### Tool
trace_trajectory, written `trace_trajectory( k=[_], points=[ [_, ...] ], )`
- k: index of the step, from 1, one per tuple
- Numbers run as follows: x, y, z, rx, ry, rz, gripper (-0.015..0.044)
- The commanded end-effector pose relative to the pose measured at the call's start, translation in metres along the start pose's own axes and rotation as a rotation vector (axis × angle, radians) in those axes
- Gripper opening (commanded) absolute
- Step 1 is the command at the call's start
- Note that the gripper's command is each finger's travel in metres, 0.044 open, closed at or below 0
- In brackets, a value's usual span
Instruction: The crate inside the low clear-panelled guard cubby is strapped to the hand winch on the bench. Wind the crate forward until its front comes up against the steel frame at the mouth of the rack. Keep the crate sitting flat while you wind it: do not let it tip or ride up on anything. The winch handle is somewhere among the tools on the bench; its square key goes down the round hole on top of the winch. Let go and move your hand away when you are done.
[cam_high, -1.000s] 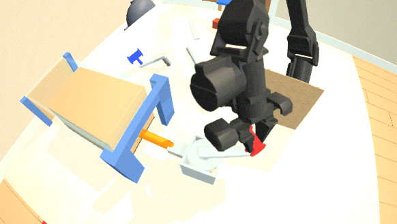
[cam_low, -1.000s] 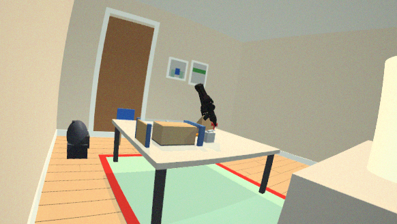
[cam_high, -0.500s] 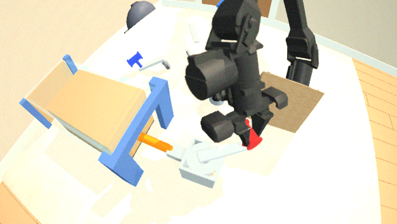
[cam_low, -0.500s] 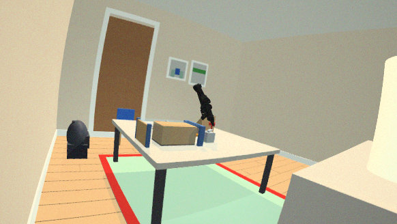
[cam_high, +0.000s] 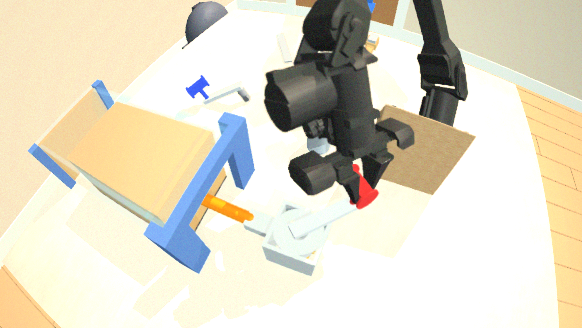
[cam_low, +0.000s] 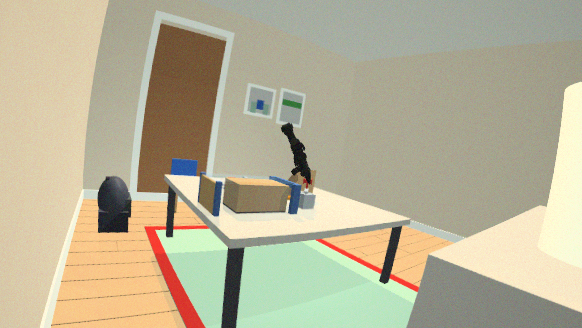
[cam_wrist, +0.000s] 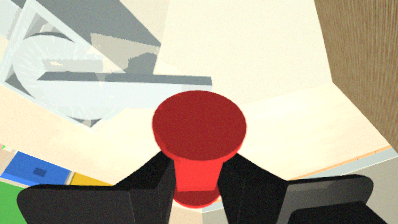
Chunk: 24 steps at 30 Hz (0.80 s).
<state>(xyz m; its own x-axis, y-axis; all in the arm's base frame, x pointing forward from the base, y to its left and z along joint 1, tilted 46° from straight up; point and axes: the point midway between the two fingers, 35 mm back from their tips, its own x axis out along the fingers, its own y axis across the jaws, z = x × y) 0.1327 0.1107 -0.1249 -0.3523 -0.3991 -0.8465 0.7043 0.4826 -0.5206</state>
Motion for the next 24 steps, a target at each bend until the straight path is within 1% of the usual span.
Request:
trace_trajectory(
  k=[1, 24],
  points=[
    [-0.003, 0.001, 0.016, 0.013, -0.036, 0.001, 0.0000],
    [-0.017, 0.011, 0.045, 0.015, -0.038, 0.001, 0.0000]
  ],
)
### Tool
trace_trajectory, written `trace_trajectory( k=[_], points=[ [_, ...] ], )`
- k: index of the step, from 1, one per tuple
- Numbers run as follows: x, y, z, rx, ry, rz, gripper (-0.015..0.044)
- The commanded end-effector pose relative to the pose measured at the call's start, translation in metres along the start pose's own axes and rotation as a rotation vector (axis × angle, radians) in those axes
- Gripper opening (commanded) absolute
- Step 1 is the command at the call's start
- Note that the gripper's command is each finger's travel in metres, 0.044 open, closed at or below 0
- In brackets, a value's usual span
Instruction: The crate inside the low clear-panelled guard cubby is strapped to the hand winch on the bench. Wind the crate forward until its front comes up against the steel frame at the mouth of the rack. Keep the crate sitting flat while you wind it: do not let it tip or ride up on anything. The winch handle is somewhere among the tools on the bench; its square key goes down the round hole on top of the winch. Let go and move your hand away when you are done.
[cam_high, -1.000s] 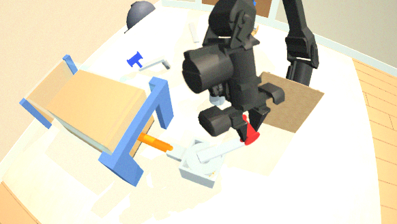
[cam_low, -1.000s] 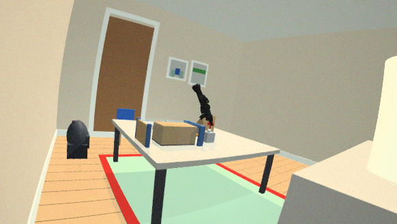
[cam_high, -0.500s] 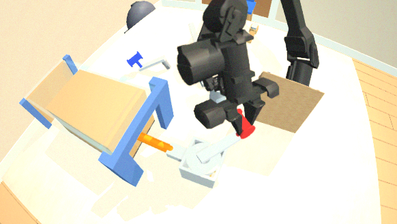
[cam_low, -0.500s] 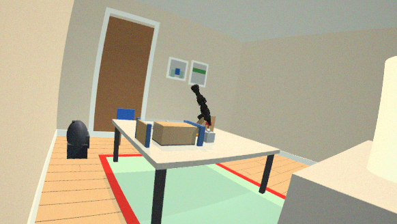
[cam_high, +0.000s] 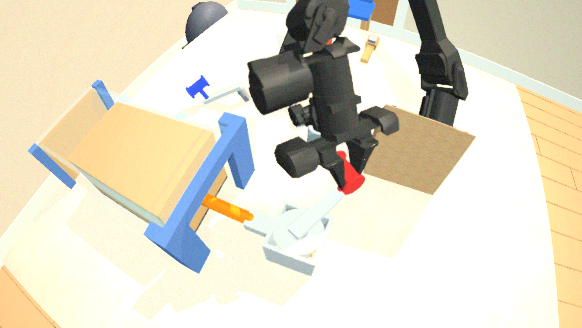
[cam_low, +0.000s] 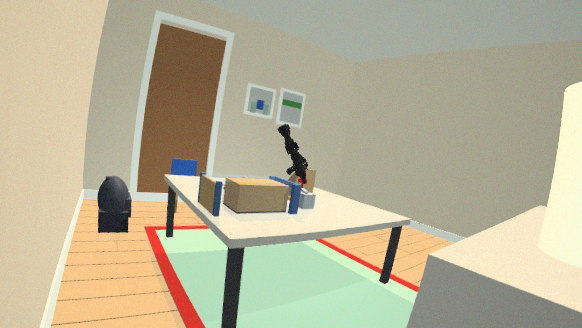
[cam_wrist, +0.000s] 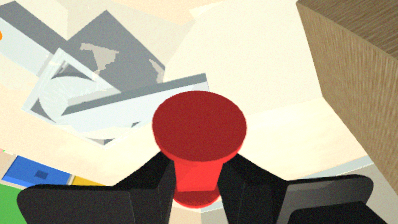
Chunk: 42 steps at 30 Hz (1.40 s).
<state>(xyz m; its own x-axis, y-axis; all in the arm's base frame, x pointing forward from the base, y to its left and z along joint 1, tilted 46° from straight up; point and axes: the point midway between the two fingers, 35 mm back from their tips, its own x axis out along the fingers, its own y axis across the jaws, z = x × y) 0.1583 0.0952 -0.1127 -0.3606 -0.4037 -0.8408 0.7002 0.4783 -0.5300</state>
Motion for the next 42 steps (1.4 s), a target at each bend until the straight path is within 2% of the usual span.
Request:
trace_trajectory(
  k=[1, 42],
  points=[
    [-0.005, 0.007, 0.017, 0.015, -0.039, 0.012, 0.0000],
    [-0.023, 0.043, 0.051, 0.017, -0.041, 0.014, 0.0000]
  ],
)
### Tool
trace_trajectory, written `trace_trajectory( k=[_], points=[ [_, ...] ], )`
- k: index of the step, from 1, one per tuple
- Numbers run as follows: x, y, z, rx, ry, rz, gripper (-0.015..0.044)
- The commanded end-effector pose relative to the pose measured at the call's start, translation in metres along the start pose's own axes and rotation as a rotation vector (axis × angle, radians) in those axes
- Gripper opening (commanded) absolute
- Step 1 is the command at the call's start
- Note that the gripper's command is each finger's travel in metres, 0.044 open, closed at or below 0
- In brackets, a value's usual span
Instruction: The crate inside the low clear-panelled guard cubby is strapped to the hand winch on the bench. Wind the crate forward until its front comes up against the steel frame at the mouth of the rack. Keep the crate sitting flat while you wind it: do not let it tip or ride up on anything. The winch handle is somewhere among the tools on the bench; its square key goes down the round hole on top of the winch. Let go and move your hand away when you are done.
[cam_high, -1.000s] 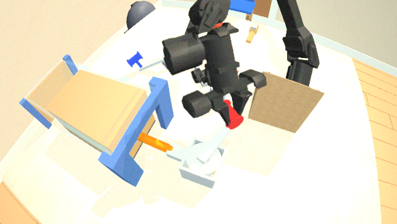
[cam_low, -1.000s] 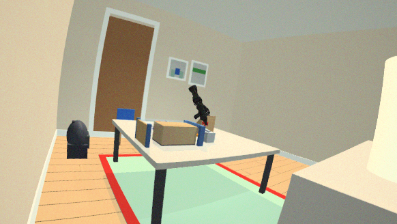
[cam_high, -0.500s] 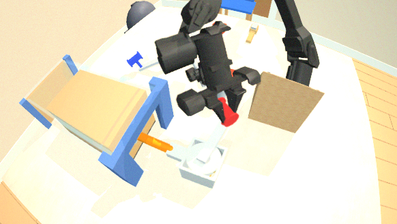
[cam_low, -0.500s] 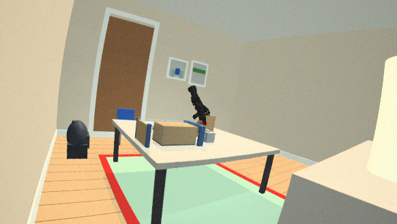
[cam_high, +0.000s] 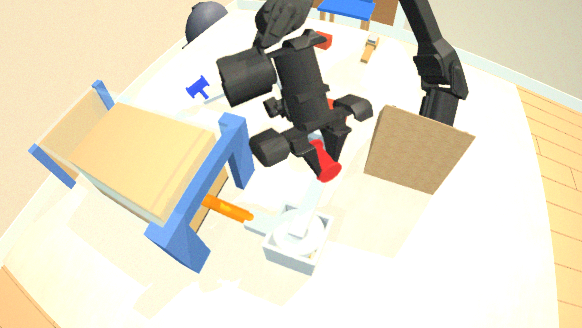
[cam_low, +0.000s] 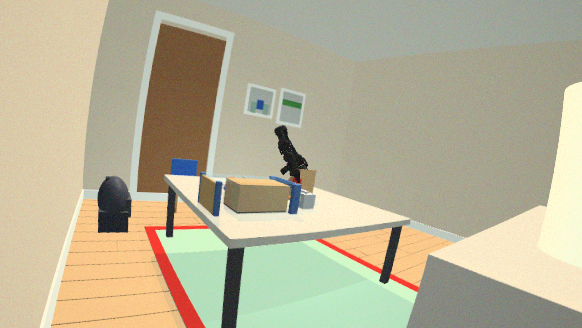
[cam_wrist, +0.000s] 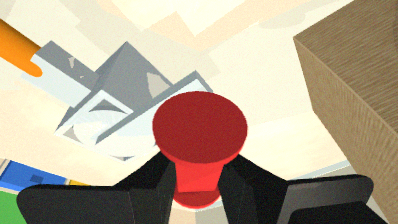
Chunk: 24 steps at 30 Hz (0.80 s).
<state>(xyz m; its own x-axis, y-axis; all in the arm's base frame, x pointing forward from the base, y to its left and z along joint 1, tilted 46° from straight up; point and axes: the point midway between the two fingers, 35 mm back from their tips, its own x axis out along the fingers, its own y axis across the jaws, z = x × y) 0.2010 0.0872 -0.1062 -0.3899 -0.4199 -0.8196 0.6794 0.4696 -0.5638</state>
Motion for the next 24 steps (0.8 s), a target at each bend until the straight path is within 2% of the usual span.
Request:
trace_trajectory(
  k=[1, 24],
  points=[
    [-0.006, 0.021, 0.019, 0.027, -0.044, 0.053, 0.0000],
    [-0.014, 0.051, 0.030, 0.028, -0.045, 0.055, 0.0000]
  ],
)
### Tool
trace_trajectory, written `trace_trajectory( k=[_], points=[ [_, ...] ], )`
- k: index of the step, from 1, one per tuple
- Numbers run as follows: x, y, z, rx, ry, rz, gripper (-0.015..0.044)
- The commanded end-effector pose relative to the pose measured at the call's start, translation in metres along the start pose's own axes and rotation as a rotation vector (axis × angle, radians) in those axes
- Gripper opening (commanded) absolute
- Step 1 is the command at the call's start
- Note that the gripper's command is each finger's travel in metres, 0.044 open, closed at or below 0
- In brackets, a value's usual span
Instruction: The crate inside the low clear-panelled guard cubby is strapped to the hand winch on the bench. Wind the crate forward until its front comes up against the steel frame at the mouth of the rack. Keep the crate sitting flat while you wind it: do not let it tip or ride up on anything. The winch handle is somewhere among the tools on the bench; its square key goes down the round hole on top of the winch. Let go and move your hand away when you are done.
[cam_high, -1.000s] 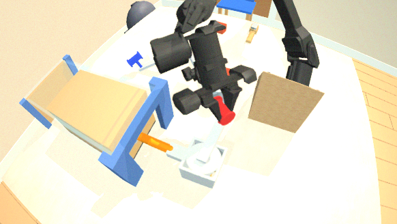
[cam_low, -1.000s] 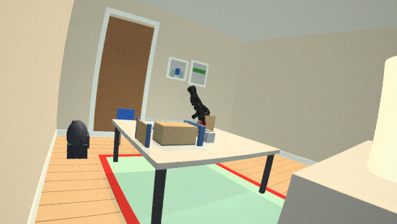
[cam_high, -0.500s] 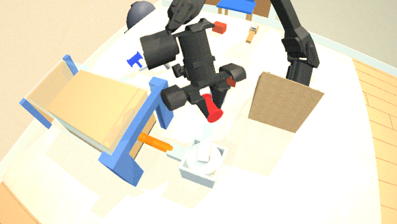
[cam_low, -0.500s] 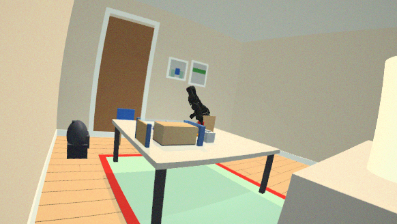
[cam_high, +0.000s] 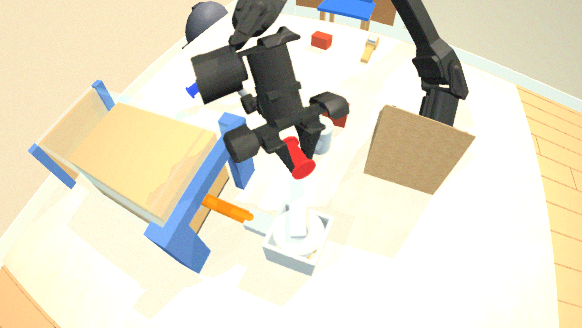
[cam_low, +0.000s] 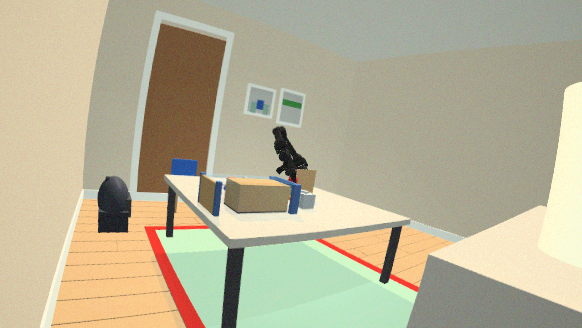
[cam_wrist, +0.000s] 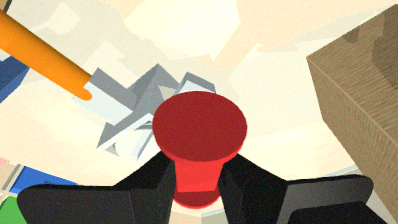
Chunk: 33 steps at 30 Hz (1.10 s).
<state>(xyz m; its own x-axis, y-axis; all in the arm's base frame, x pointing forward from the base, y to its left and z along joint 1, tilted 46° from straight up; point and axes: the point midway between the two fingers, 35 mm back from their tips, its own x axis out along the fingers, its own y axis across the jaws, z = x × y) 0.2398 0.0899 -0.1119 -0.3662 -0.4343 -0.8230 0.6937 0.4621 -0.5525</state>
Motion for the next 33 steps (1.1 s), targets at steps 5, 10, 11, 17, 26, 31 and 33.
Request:
trace_trajectory(
  k=[5, 10, 11, 17, 26, 31, 33],
  points=[
    [-0.003, 0.028, 0.009, 0.013, -0.019, 0.045, 0.0000],
    [-0.003, 0.034, 0.010, 0.013, -0.019, 0.045, 0.0000],
    [-0.003, 0.036, 0.010, 0.013, -0.019, 0.045, 0.0000],
    [-0.004, 0.045, 0.010, 0.013, -0.019, 0.046, 0.0000],
    [-0.004, 0.057, 0.009, 0.013, -0.019, 0.047, 0.0000],
    [-0.004, 0.065, 0.007, 0.013, -0.019, 0.047, 0.0000],
    [-0.004, 0.068, 0.007, 0.013, -0.019, 0.048, 0.0000]
  ],
)
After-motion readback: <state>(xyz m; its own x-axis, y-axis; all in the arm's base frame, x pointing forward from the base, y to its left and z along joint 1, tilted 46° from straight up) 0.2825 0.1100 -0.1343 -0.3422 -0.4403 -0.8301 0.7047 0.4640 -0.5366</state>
